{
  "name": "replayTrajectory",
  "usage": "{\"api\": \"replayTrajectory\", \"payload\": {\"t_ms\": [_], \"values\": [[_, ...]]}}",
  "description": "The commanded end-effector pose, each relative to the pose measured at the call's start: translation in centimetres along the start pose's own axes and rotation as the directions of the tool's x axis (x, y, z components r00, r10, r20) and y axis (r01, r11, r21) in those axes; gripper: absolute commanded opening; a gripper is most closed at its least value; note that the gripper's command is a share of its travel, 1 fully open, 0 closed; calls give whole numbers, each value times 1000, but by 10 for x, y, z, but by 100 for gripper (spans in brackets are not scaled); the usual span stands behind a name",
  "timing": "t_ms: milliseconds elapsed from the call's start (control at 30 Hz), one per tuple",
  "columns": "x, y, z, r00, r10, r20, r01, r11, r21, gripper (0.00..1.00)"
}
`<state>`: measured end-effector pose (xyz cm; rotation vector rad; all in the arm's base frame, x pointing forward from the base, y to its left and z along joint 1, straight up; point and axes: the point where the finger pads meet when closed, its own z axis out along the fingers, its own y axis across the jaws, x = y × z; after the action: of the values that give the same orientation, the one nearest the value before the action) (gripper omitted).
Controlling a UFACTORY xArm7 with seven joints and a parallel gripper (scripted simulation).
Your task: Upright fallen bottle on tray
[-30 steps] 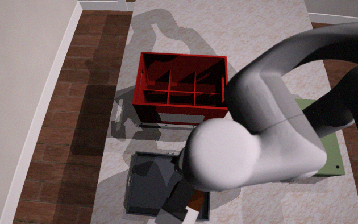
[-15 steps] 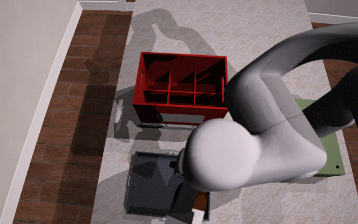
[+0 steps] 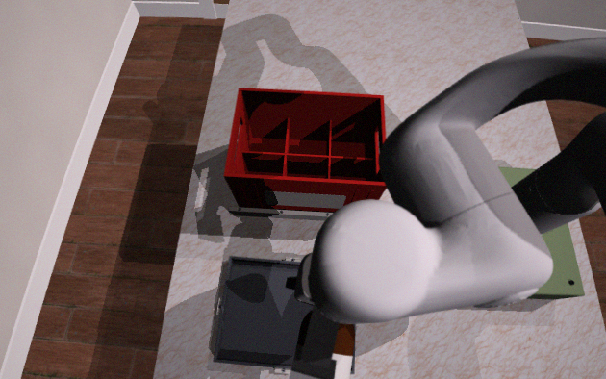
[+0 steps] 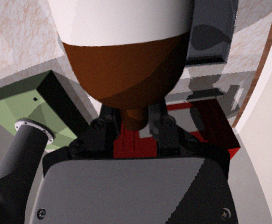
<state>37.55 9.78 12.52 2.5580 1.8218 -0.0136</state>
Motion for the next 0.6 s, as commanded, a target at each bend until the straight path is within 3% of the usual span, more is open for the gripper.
{"api": "replayTrajectory", "payload": {"t_ms": [0,567], "values": [[1,1,-2,1000,-1,-2,1,1000,-4,0],[1,1,-2,999,-44,-2,44,999,-4,0]]}}
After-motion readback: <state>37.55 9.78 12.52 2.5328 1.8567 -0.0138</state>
